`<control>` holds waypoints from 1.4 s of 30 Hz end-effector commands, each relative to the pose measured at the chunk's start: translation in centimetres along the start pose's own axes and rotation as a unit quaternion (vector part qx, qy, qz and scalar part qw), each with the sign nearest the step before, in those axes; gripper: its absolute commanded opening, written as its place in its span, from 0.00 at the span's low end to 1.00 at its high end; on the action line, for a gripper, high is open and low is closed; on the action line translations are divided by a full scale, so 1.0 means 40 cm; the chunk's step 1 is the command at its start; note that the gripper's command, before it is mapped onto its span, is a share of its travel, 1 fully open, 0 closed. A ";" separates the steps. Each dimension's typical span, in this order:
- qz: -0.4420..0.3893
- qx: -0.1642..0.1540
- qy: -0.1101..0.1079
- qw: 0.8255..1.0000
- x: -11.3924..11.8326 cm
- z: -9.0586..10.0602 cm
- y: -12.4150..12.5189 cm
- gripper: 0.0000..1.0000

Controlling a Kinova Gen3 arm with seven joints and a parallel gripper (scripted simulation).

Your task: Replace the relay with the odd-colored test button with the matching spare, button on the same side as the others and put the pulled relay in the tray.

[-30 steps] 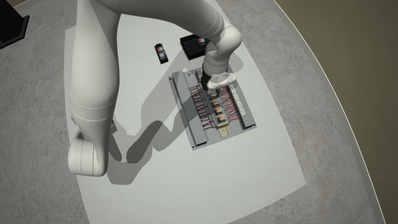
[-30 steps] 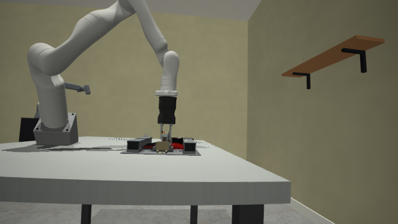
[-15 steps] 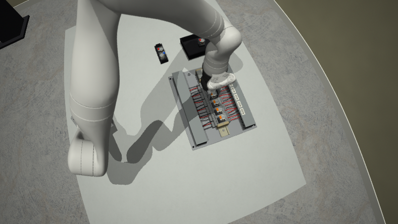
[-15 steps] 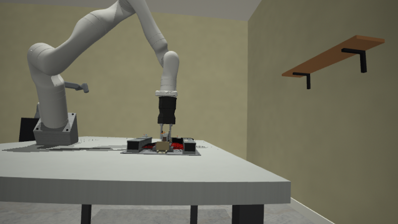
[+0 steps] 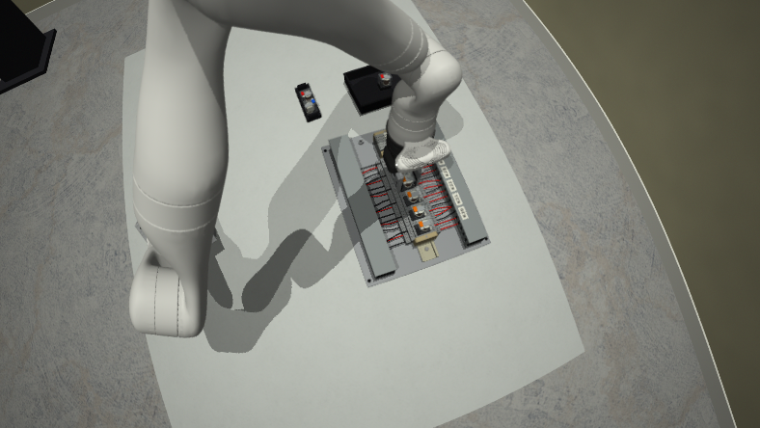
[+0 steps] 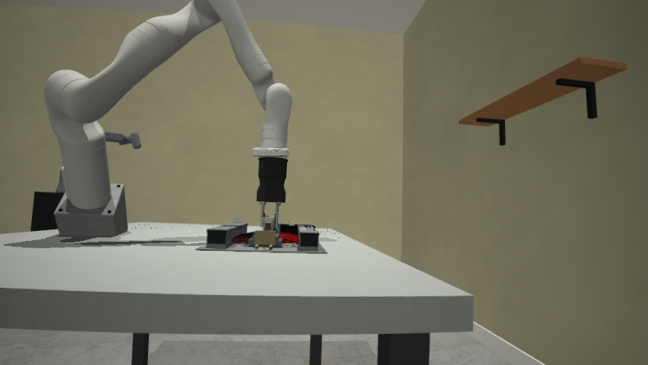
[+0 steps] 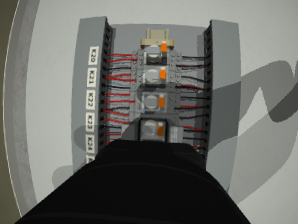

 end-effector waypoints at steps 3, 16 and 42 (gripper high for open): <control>0.000 0.000 0.001 1.000 -0.001 -0.002 -0.001 0.00; 0.000 0.000 0.001 1.000 -0.001 -0.011 -0.001 0.00; 0.001 -0.003 0.002 1.000 -0.001 -0.011 -0.001 1.00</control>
Point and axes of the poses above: the point where the finger pads meet when closed, its own z axis back along the fingers, its own x axis across the jaws, y = z × x, the point moved 4 cm from there along z, back along the fingers, and after that the axes turned 5 degrees about z, right-handed, at the moved point
